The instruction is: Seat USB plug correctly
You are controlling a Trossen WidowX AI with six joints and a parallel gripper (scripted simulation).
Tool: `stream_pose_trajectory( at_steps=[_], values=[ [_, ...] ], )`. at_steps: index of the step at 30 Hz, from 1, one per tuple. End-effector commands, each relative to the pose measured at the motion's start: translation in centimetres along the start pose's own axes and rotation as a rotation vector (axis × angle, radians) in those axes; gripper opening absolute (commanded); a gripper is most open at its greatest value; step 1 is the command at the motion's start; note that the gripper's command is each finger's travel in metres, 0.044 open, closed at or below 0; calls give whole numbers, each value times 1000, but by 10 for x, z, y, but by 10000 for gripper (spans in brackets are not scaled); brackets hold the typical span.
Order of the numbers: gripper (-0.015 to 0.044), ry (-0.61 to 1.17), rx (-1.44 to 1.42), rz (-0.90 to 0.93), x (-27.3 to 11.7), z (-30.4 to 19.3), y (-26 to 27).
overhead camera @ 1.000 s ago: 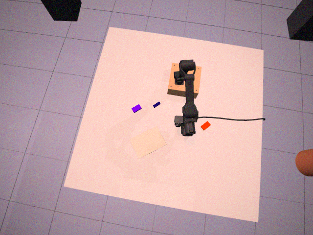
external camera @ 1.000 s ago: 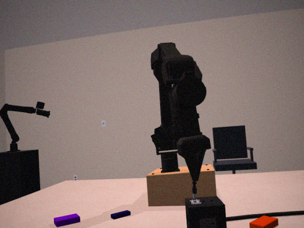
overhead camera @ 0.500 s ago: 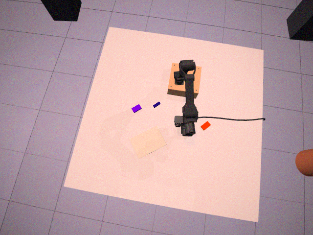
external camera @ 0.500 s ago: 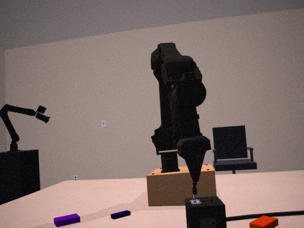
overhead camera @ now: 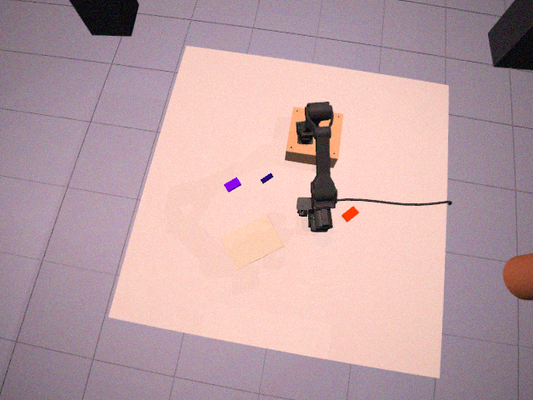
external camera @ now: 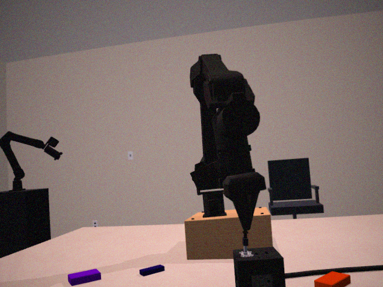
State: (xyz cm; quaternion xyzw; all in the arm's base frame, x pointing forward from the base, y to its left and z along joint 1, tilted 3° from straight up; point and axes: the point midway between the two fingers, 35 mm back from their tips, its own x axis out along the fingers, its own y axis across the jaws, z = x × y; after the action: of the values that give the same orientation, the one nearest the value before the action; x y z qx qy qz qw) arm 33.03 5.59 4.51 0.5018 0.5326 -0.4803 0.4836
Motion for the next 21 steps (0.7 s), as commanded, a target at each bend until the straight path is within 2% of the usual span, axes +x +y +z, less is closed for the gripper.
stream_pose_trajectory(
  at_steps=[1, 21],
  values=[
    [0, 6, -6, 1, 1, -1, 0],
    [0, 6, -6, 1, 3, -1, 0]
  ],
)
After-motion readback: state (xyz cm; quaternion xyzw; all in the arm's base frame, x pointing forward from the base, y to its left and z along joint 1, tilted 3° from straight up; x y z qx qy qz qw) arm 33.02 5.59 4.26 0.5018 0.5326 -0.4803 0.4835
